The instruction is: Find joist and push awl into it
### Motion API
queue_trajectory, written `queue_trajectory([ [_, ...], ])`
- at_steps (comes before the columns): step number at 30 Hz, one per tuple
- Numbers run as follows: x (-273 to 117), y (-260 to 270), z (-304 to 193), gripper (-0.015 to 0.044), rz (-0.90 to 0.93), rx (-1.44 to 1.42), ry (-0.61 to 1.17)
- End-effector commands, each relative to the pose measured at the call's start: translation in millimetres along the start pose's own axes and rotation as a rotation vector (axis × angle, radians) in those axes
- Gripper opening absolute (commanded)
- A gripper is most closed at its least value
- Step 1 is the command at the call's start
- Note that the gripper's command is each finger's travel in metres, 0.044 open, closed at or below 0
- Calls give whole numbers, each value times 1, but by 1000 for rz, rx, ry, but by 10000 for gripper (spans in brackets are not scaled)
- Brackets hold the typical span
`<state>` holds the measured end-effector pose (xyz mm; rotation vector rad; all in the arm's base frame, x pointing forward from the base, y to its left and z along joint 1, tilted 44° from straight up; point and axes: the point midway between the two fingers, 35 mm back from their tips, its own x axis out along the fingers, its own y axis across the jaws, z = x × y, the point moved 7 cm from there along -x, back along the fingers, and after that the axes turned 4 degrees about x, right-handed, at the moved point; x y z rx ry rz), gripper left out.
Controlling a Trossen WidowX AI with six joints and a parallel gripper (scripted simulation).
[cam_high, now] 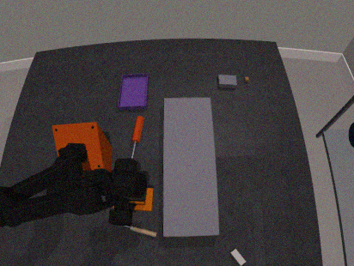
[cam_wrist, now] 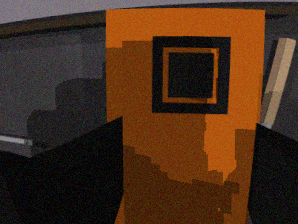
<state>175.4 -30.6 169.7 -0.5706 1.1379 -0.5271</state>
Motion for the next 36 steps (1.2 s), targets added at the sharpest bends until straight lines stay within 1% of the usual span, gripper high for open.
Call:
queue_trajectory([
  [1,-5,-7,18,0,-3,5,-15],
  [17,0,-23,91,0,5,-19,-16],
  [33,23,-33,162,0,9,-44,-22],
  [36,26,-34,168,0,9,-46,-22],
])
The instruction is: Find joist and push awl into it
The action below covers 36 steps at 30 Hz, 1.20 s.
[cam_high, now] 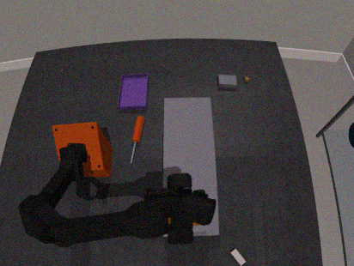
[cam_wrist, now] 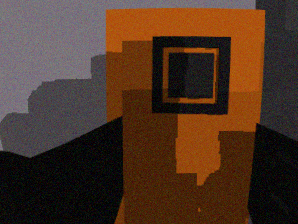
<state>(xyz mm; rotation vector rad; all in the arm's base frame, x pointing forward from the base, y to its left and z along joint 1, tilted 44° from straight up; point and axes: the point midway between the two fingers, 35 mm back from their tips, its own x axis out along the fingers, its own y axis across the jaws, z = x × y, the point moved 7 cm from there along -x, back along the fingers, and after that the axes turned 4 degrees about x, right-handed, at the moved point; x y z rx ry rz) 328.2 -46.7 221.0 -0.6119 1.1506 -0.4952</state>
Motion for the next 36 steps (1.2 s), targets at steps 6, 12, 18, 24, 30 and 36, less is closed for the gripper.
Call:
queue_trajectory([
  [6,2,-3,11,0,5,4,-18],
  [12,13,-4,9,0,5,4,-18],
  [18,26,-4,6,0,5,4,-18],
  [24,39,-4,3,0,4,4,-18],
  [30,51,-5,-1,0,3,4,-18],
  [36,58,-5,-4,0,2,3,-19],
])
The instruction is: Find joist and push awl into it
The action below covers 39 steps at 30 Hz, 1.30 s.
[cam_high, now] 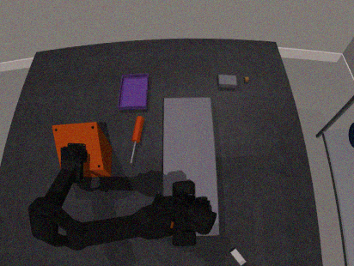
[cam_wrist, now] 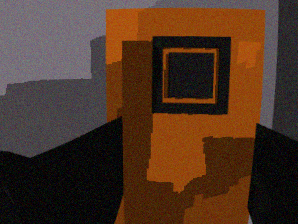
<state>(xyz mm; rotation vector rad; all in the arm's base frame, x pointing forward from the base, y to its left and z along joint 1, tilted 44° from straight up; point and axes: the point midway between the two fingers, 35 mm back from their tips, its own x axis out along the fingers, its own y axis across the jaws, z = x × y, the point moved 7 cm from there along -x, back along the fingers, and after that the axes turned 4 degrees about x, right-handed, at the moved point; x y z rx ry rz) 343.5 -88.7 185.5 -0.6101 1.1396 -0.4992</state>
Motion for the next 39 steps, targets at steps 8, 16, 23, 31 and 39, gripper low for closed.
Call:
queue_trajectory([
  [8,13,1,-3,0,5,-4,-10],
  [16,18,4,-5,0,5,-4,-11],
  [23,18,23,-7,0,6,-4,-10],
  [31,18,44,-8,0,7,-4,-10],
  [39,18,65,-10,0,8,-3,-9],
])
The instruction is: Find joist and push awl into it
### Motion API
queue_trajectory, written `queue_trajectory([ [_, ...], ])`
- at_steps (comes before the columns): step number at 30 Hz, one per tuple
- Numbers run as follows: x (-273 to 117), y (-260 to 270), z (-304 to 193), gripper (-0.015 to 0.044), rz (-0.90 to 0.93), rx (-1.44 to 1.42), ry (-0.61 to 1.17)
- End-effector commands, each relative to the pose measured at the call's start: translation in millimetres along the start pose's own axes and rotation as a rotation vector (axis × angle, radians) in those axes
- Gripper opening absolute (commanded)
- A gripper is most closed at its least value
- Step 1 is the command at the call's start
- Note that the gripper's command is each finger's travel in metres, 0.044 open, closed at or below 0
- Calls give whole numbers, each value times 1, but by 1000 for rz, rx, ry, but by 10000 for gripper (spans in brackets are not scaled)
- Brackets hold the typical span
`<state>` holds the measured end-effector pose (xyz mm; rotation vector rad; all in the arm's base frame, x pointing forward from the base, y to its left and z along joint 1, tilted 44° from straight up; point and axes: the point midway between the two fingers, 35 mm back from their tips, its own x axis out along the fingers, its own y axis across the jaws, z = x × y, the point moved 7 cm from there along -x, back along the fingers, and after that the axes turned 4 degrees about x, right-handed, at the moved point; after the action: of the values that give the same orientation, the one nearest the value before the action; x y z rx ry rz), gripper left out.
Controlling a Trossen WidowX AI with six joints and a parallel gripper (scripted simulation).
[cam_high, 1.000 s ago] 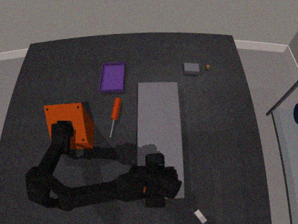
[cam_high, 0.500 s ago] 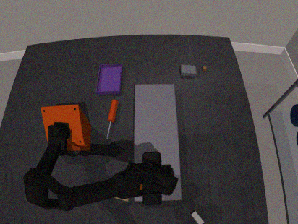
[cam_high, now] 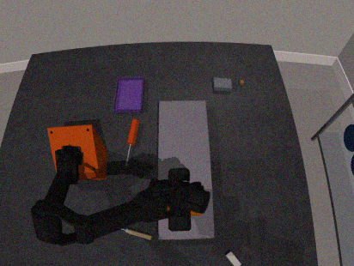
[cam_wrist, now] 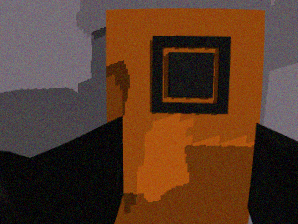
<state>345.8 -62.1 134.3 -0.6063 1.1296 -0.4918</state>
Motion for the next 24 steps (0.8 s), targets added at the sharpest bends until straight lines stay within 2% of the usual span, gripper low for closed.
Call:
queue_trajectory([
  [1,0,14,-3,0,3,-6,2],
  [24,0,74,-7,0,5,-6,2],
])
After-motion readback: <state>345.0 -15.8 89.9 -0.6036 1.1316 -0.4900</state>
